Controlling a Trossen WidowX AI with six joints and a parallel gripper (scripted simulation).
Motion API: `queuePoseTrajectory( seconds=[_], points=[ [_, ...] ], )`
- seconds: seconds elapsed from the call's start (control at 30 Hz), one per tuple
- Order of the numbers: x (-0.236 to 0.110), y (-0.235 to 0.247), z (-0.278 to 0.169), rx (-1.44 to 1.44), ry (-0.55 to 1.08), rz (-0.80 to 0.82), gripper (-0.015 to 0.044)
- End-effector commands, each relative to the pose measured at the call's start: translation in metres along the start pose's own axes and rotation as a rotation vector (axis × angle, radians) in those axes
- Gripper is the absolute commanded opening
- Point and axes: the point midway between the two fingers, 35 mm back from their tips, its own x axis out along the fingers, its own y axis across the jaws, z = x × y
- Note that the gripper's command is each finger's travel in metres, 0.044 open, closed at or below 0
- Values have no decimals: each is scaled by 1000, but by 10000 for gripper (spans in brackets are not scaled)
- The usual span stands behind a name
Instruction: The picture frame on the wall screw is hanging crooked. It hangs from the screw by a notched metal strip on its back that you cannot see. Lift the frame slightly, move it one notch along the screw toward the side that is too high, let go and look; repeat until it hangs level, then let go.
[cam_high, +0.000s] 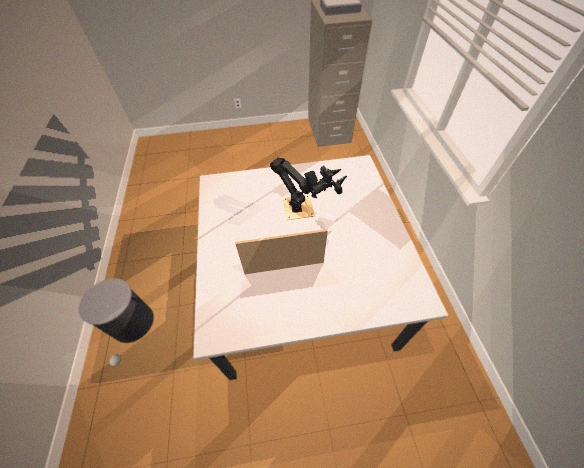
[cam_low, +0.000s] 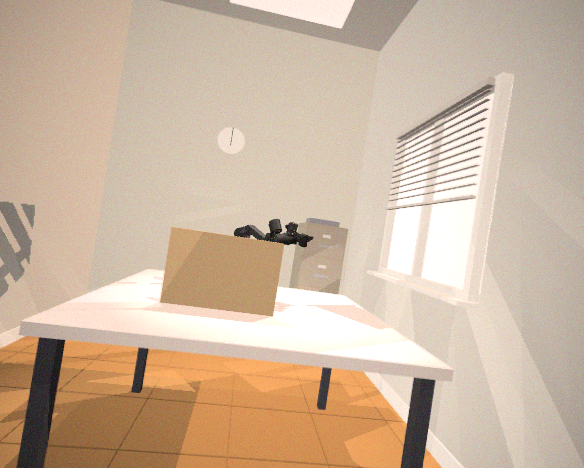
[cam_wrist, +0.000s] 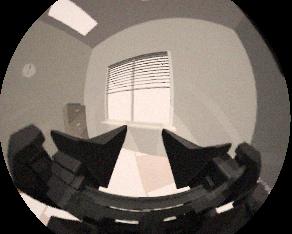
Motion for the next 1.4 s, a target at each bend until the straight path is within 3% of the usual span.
queuePoseTrajectory(
  seconds=[0.0, 0.33, 0.63, 1.03, 1.37],
  points=[
    [-26, -29, -3, 113, -4, -141, 260],
    [-124, -83, 0, 415, -134, -558, 260],
    [-223, -88, 4, 647, -382, -896, 260],
    [-338, -34, 1, 874, -909, -1237, 260],
    [-393, 43, -11, 961, -1484, -1344, 260]
  ],
)
